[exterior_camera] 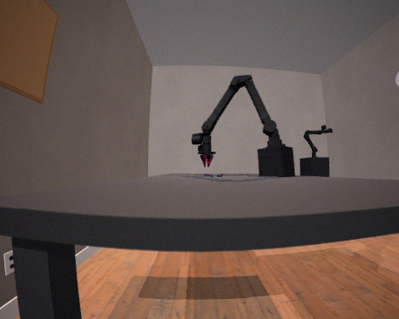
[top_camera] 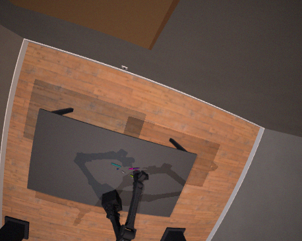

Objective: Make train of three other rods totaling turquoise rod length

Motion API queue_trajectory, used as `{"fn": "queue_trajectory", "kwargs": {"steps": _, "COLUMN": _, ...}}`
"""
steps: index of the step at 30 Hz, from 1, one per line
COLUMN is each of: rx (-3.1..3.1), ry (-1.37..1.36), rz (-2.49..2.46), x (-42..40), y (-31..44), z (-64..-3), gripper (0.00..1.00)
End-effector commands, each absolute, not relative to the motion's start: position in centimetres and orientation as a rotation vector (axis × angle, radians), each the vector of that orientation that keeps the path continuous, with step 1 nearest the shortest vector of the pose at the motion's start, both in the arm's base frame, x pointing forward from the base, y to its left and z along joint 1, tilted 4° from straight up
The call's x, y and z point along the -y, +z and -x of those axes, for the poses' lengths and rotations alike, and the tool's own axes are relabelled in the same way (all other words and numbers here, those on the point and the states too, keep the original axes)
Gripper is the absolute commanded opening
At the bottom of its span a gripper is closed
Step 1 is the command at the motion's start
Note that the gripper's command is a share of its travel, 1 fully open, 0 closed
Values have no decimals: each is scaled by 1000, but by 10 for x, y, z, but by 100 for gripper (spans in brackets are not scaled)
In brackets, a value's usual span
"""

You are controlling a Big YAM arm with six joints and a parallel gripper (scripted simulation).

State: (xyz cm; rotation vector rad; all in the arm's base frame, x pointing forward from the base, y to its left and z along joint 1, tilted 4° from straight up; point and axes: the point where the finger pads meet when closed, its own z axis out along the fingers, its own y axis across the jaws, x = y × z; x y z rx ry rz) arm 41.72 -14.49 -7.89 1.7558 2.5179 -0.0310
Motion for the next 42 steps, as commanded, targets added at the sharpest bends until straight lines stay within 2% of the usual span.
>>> {"fn": "queue_trajectory", "kwargs": {"steps": 1, "rx": -2485, "ry": -14, "rz": -1738, "x": 142, "y": -46, "z": -431, "gripper": 24}}
{"fn": "queue_trajectory", "kwargs": {"steps": 7, "rx": -2465, "ry": -4, "rz": -1732, "x": 146, "y": -21, "z": -440, "gripper": 24}}
{"fn": "queue_trajectory", "kwargs": {"steps": 13, "rx": -2528, "ry": -41, "rz": -1772, "x": 137, "y": -48, "z": -413, "gripper": 24}}
{"fn": "queue_trajectory", "kwargs": {"steps": 14, "rx": -2525, "ry": -39, "rz": -1770, "x": 138, "y": -48, "z": -414, "gripper": 100}}
{"fn": "queue_trajectory", "kwargs": {"steps": 42, "rx": -2524, "ry": -39, "rz": -1770, "x": 138, "y": -48, "z": -414, "gripper": 100}}
